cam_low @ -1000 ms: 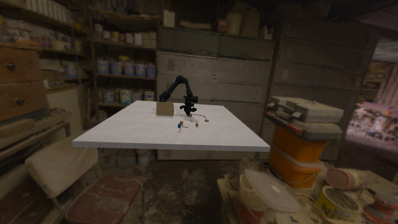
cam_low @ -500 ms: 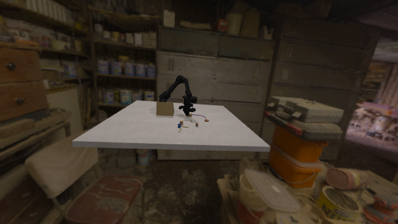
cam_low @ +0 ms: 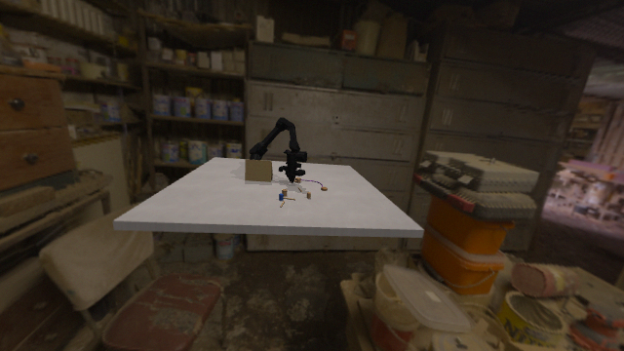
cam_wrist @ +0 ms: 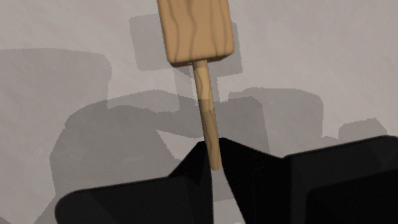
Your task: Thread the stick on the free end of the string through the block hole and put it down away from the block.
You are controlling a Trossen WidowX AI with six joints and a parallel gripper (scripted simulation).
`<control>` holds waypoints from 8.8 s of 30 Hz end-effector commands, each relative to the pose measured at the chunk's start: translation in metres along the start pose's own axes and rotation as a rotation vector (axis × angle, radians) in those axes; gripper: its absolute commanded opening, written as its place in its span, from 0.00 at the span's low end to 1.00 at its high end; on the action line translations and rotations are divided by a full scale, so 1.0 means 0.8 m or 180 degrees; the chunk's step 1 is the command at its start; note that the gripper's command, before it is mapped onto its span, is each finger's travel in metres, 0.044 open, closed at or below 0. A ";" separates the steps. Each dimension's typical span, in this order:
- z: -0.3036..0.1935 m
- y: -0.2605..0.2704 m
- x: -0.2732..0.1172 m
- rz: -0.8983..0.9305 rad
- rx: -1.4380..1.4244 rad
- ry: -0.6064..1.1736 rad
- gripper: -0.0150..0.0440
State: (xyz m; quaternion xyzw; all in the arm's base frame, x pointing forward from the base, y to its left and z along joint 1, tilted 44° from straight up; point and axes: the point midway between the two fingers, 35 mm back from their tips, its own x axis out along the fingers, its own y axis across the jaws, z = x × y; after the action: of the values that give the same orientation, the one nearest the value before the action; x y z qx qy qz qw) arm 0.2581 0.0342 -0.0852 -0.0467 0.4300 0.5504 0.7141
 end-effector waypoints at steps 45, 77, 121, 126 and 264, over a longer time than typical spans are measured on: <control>-0.069 -0.004 -0.010 0.0005 0.0064 0.0026 0.25; -0.087 -0.001 0.003 0.0071 0.0084 0.0020 0.25; -0.087 -0.001 0.003 0.0071 0.0084 0.0020 0.25; -0.087 -0.001 0.003 0.0071 0.0084 0.0020 0.25; -0.070 0.004 -0.124 0.0136 0.0211 -0.0044 1.00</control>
State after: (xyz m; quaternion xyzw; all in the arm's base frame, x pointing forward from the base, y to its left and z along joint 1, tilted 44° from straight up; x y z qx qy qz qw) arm 0.2213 -0.0687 -0.0524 -0.0102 0.4440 0.5514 0.7062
